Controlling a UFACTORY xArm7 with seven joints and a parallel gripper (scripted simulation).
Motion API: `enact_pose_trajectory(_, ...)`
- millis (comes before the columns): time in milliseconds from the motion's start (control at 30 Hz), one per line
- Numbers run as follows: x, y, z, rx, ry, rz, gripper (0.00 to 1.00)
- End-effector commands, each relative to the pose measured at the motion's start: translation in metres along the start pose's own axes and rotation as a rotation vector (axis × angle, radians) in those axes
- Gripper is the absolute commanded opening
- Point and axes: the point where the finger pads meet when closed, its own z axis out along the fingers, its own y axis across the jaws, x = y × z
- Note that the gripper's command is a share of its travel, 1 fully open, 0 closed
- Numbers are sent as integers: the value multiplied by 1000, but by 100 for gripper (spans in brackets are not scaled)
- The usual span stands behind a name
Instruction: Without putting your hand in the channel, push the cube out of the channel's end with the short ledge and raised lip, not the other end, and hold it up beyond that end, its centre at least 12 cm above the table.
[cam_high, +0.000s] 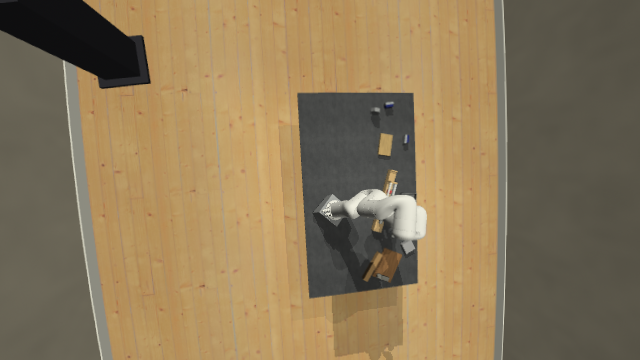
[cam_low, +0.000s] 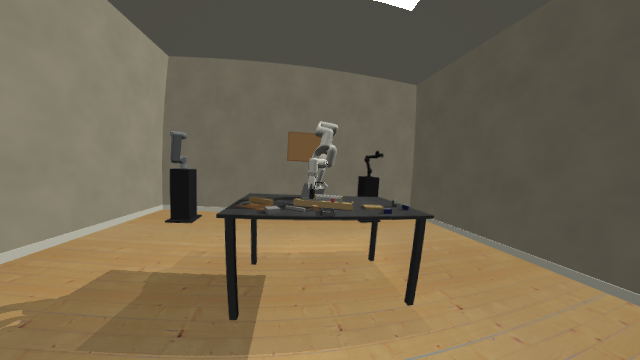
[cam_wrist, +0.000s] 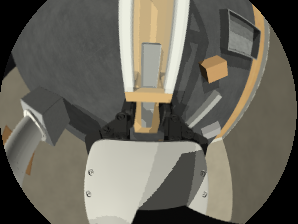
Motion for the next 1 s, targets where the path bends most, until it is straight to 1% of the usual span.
enact_pose_trajectory(0, 0, 1, -26, -4, 1, 0, 38)
enact_pose_trajectory(167, 0, 1, -52, -4, 1, 0, 38)
enact_pose_trajectory(233, 0, 1, -52, -4, 1, 0, 38)
enact_pose_trajectory(300, 0, 1, -57, -4, 1, 0, 38)
enact_pose_trajectory(833, 0, 2, -59, -3, 3, 1, 38)
enact_pose_trajectory(900, 2, 9, -61, 1, 10, 6, 38)
enact_pose_trajectory(967, 4, 25, -64, 9, 23, 18, 38)
